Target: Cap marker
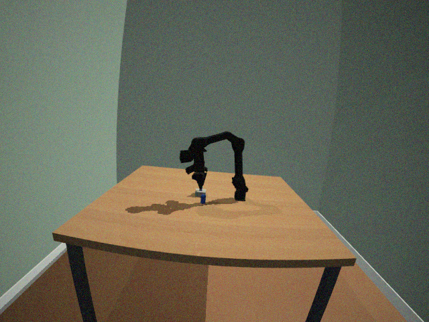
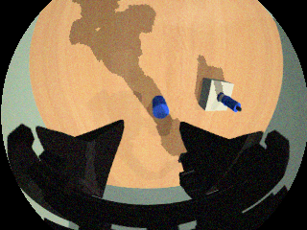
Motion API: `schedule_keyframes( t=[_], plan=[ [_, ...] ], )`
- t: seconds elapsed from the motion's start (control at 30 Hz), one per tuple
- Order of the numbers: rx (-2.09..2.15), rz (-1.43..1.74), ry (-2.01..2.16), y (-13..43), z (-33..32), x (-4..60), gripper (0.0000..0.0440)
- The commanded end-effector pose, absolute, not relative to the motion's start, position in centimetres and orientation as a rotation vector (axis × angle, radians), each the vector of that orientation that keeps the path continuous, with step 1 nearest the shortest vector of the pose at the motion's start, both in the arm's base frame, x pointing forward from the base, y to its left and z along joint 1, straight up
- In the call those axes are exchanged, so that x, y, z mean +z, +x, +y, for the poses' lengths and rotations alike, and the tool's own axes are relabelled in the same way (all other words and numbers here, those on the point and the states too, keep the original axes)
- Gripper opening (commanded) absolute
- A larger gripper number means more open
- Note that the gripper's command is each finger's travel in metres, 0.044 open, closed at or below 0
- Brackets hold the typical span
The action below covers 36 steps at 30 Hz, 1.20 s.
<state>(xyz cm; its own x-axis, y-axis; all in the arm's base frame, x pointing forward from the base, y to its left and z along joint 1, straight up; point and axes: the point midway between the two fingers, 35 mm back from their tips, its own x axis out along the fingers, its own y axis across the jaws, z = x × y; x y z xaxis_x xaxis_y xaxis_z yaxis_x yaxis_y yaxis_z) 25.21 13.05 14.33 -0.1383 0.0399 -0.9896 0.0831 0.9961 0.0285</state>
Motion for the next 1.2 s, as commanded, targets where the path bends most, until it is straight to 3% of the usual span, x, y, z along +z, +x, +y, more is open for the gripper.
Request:
schedule_keyframes(
  t=[0.0,1.17],
  plan=[
    [-0.059,1.741,0.051,25.0,12.4,13.1,0.0312],
    [0.046,1.807,-0.157,23.0,11.5,5.5,0.0242]
  ],
)
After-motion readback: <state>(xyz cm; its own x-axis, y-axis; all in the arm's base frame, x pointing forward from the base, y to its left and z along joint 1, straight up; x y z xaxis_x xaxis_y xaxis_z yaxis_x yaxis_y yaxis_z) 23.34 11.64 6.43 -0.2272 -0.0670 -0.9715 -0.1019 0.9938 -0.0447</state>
